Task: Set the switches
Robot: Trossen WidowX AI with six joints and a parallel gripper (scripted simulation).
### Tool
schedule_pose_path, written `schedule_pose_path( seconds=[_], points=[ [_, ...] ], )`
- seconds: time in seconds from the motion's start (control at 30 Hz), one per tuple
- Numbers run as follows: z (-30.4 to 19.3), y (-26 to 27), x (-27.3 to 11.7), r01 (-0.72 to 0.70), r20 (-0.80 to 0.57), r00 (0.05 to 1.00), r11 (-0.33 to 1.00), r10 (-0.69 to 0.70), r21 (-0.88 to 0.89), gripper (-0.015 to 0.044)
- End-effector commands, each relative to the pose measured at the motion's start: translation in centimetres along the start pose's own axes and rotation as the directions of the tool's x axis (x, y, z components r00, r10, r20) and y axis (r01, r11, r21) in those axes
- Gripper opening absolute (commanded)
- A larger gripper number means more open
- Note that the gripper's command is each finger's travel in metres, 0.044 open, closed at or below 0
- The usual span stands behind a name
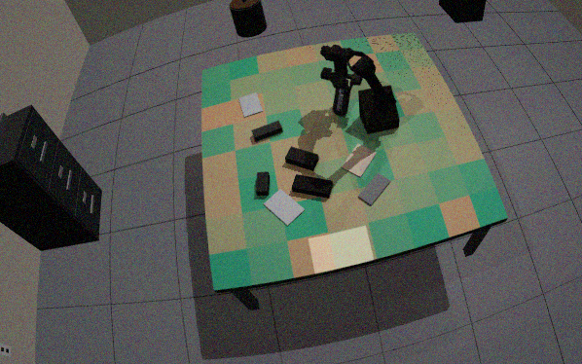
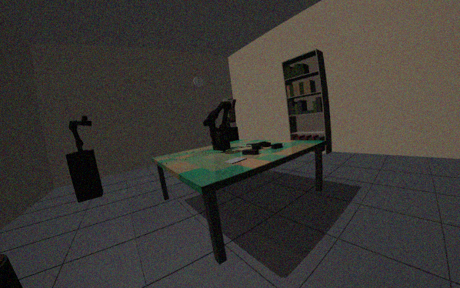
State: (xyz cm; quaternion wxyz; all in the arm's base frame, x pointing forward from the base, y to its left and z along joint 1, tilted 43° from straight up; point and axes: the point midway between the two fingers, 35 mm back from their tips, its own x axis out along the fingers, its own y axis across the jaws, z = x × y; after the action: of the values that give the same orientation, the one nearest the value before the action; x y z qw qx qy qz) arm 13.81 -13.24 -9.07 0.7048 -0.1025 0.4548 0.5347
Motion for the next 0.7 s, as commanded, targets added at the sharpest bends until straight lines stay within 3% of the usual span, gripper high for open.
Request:
schedule_pose_path(
  seconds=[0.0, 0.67],
  points=[
    [0.7, -0.2, -0.3, 0.011, 0.018, 1.0, 1.0, -0.011, 0.005, 0.0335],
    [1.7, 0.0, -1.2, 0.011, 0.019, 1.0, 1.0, -0.011, 0.005, 0.0337]
  ],
)
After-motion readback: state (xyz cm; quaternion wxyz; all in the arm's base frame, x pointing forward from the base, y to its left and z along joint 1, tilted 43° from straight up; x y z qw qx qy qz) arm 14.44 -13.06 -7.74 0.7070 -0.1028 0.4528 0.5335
